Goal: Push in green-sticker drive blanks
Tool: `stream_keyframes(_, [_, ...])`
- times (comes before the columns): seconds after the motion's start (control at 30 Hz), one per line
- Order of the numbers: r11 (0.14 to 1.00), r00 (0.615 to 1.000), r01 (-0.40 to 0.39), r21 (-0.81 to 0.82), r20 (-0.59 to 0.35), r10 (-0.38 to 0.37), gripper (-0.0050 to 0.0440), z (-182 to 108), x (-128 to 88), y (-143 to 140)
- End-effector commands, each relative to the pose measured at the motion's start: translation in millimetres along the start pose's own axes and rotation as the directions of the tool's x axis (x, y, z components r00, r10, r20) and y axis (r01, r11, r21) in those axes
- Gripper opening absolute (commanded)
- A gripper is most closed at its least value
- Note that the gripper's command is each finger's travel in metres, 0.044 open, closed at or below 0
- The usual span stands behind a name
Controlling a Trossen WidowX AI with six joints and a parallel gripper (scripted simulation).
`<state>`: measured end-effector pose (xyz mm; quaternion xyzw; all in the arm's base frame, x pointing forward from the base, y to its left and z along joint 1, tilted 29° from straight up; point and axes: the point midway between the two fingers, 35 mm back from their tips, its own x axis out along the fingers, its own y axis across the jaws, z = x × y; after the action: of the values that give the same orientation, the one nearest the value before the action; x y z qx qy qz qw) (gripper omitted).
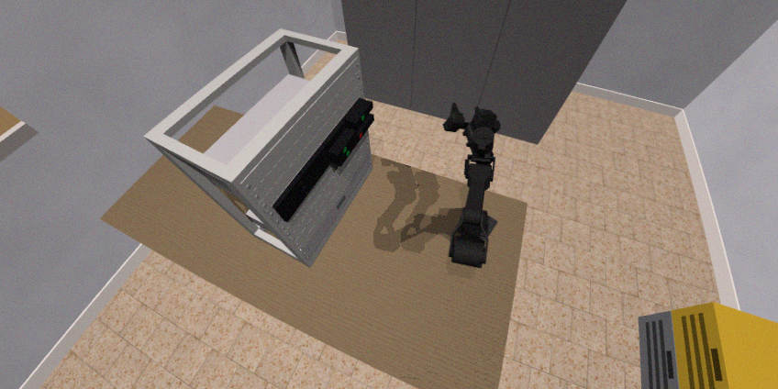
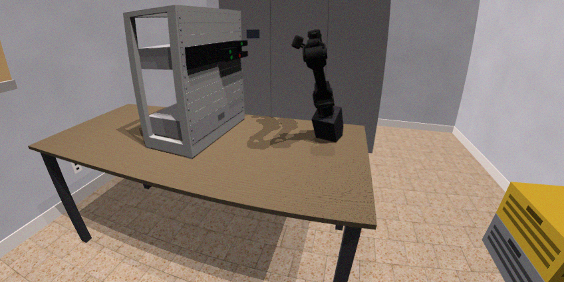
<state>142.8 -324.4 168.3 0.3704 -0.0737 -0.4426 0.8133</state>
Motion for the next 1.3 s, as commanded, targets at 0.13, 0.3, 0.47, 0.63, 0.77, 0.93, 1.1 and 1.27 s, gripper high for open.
stream_keyframes(0.13, [0.96,0.984,-0.159,0.23,-0.04,0.173,0.044,-9,-13,43])
stream_keyframes(0.3, [0.929,0.972,-0.199,0.311,-0.061,0.228,0.044,-13,-18,57])
stream_keyframes(0.47, [0.865,0.944,-0.243,0.438,-0.096,0.314,0.044,-21,-28,78])
stream_keyframes(0.63, [0.792,0.91,-0.262,0.551,-0.132,0.392,0.044,-28,-39,97])
stream_keyframes(0.77, [0.747,0.888,-0.261,0.611,-0.153,0.435,0.044,-32,-46,107])
stream_keyframes(0.93, [0.689,0.855,-0.247,0.682,-0.18,0.486,0.044,-38,-55,119])
stream_keyframes(1.1, [0.62,0.813,-0.215,0.754,-0.213,0.541,0.044,-45,-67,133])
stream_keyframes(1.27, [0.561,0.771,-0.171,0.81,-0.244,0.588,0.044,-51,-78,144])
